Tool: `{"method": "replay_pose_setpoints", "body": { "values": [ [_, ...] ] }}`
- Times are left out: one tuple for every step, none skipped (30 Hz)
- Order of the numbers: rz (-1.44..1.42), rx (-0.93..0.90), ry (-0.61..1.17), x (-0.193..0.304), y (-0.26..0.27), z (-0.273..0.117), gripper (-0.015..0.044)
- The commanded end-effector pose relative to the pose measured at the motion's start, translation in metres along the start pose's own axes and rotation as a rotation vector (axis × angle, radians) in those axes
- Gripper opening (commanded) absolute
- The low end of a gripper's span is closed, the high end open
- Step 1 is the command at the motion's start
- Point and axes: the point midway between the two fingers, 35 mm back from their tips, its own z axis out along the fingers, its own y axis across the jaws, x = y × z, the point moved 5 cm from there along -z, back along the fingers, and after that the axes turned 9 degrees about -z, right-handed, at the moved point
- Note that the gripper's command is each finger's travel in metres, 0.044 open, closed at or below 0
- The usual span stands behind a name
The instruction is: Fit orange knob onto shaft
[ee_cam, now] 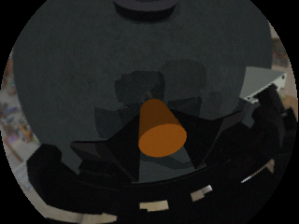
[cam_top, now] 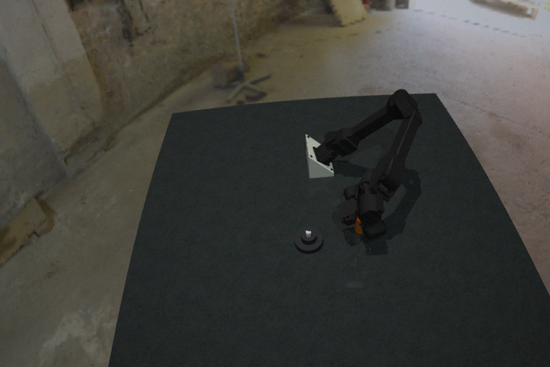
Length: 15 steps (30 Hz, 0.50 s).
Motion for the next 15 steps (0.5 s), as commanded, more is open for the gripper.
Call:
{"method": "replay_pose_setpoints", "body": {
  "values": [
    [0.007, -0.006, 0.003, -0.0005, -0.0003, 0.0040, 0.0000],
    [0.007, -0.006, 0.003, -0.0001, -0.0007, 0.0040, 0.0000],
    [0.007, -0.006, 0.003, 0.0002, -0.0011, 0.0040, 0.0000],
    [0.008, -0.006, 0.003, 0.0001, -0.0014, 0.0040, 0.0000],
    [0.003, -0.001, 0.002, -0.0001, -0.0009, 0.0033, 0.0026],
    [0.003, -0.001, 0.002, -0.0001, -0.0009, 0.0033, 0.0053],
    [0.003, -0.001, 0.002, -0.0001, -0.0009, 0.0033, 0.0079],
    [0.003, -0.001, 0.002, -0.0001, -0.0009, 0.0033, 0.0105],
    [0.003, -0.001, 0.002, -0.0001, -0.0009, 0.0033, 0.0131],
    [0.003, -0.001, 0.002, -0.0001, -0.0009, 0.0033, 0.0157],
    [0.003, -0.001, 0.002, -0.0001, -0.0009, 0.0033, 0.0184],
    [0.003, -0.001, 0.002, -0.0001, -0.0009, 0.0033, 0.0210],
    [0.003, -0.001, 0.002, -0.0001, -0.0009, 0.0033, 0.0236],
    [0.003, -0.001, 0.002, -0.0001, -0.0009, 0.0033, 0.0240],
    [0.003, -0.001, 0.002, -0.0001, -0.0009, 0.0033, 0.0240]
  ]
}}
